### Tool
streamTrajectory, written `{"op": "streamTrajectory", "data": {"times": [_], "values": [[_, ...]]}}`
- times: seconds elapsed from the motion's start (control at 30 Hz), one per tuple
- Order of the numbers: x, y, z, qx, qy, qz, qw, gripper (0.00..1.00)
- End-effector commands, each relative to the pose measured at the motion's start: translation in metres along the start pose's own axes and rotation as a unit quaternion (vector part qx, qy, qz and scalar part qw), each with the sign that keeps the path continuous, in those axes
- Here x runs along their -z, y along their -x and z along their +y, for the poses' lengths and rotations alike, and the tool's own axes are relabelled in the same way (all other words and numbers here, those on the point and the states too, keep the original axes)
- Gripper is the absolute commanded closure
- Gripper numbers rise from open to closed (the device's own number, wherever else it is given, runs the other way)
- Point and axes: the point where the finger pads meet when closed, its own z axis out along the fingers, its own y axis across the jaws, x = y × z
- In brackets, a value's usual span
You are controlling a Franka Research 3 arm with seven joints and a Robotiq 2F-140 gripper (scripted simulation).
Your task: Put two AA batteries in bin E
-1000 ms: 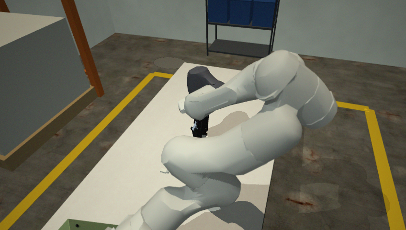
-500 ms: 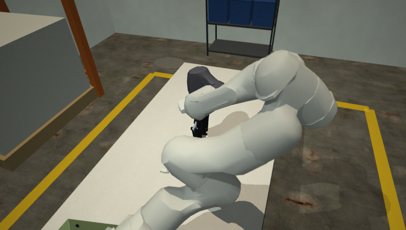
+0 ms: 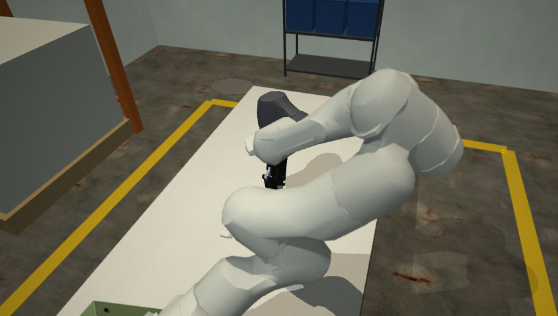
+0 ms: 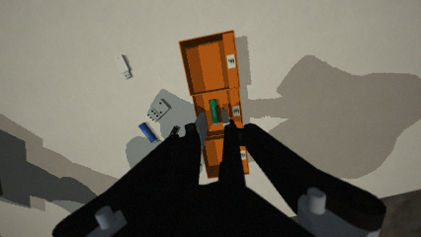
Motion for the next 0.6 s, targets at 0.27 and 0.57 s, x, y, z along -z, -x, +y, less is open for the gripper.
{"op": "streamTrajectory", "data": {"times": [0.27, 0.57], "values": [[0.0011, 0.0003, -0.0004, 0.002, 0.0, -0.001, 1.0, 0.83], [0.0014, 0.0086, -0.006, -0.023, 0.0, -0.001, 1.0, 0.83]]}}
